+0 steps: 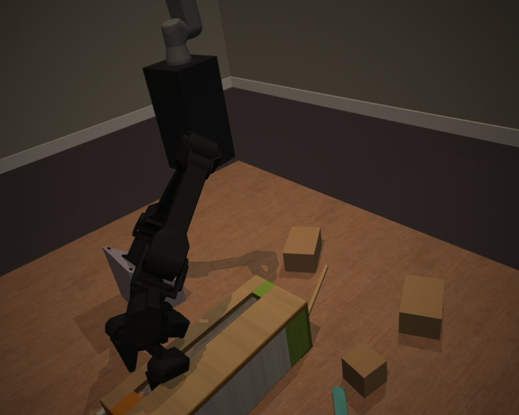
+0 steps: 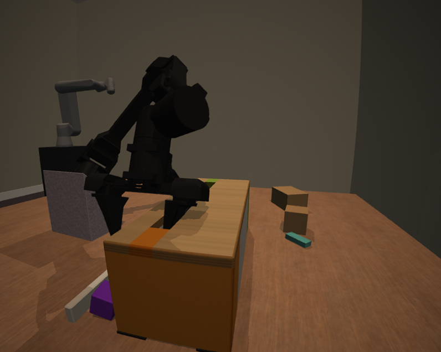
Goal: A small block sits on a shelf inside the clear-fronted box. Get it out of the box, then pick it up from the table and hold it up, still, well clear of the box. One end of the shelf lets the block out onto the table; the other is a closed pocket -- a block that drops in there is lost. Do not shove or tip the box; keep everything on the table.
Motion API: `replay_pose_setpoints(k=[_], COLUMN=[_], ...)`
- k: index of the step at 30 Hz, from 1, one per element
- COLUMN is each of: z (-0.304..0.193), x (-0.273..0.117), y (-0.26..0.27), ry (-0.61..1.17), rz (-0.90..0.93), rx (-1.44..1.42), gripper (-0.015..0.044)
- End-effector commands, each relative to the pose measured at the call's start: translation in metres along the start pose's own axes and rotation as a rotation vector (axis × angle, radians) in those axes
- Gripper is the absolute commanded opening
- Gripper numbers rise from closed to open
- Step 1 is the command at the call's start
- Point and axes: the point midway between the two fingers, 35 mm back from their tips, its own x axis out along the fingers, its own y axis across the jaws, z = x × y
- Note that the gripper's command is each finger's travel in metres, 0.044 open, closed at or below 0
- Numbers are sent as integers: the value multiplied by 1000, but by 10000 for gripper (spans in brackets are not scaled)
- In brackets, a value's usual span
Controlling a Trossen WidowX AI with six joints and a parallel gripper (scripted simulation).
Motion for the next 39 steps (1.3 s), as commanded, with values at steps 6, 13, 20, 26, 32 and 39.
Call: replay_pose_setpoints(k=[6,13,20,26,32,39], z=[-20,-23,-45,-50,-57,-64], x=[-46,-63,-57,-55,-53,-51], y=[-2,1,16,19,23,27], ry=[5,2,23,-41,-135,-239], rz=[-2,1,-10,-27,-9,62], rx=[-3,0,301,807,1454,2071], gripper=[400,400,285,285,285,285])
